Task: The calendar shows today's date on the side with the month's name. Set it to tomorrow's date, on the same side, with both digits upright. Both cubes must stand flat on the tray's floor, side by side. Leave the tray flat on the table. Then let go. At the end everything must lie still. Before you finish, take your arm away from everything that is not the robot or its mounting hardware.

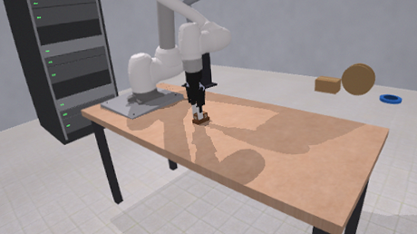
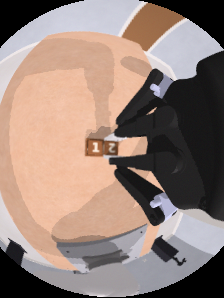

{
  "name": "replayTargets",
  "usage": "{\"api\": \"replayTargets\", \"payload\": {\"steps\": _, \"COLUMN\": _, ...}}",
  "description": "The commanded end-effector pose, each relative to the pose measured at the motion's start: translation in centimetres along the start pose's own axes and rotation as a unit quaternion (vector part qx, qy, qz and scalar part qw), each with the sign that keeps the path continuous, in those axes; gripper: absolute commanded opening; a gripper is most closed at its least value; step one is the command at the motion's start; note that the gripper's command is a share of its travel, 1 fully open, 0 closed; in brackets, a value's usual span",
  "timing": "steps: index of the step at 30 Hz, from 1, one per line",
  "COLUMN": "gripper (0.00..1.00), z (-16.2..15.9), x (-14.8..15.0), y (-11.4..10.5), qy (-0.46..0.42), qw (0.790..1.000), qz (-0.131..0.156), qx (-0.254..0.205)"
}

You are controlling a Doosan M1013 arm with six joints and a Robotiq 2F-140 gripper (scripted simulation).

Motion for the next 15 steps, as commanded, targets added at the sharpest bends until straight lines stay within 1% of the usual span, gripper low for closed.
{"api": "replayTargets", "payload": {"steps": 1, "gripper": 0.17, "z": 0.00, "x": 0.00, "y": 0.09, "qy": 0.000, "qw": 1.000, "qz": 0.000, "qx": 0.000}}
{"api": "replayTargets", "payload": {"steps": 15, "gripper": 0.17, "z": 0.00, "x": 0.00, "y": 0.44, "qy": 0.000, "qw": 1.000, "qz": 0.000, "qx": 0.000}}
Point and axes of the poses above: the point where the finger pads meet when closed, its own y axis out along the fingers, its own x axis across the jaws, z = x × y, the point moved 8 cm from there along -y, back along the fingers, and after that the axes turned 13 degrees about y, right-handed, at the moved point
